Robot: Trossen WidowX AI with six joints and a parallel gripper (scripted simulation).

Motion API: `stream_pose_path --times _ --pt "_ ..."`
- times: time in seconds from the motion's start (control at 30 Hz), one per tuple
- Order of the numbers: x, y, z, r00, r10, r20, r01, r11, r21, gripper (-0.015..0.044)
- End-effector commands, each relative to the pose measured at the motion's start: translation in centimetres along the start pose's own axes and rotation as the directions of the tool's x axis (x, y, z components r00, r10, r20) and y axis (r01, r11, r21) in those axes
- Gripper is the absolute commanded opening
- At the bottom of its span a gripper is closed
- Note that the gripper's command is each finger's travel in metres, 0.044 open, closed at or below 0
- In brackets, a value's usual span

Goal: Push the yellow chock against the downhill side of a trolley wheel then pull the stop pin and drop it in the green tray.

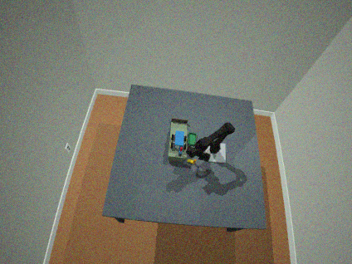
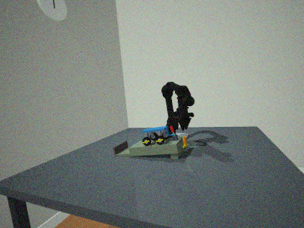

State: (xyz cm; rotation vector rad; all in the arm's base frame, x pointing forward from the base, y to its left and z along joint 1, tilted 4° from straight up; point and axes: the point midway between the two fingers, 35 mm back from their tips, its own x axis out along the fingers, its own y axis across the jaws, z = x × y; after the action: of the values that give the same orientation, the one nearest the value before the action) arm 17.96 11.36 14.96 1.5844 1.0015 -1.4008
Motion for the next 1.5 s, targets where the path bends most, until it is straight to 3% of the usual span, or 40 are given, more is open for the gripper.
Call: stream_pose_path --times 0.0,1.47 --pt "1.4 0.0 0.1 1.0 0.0 0.009 0.0 1.0 0.004 0.019" --pt "7.5 0.0 0.3 1.0 0.0 0.009 0.0 1.0 0.004 0.019"
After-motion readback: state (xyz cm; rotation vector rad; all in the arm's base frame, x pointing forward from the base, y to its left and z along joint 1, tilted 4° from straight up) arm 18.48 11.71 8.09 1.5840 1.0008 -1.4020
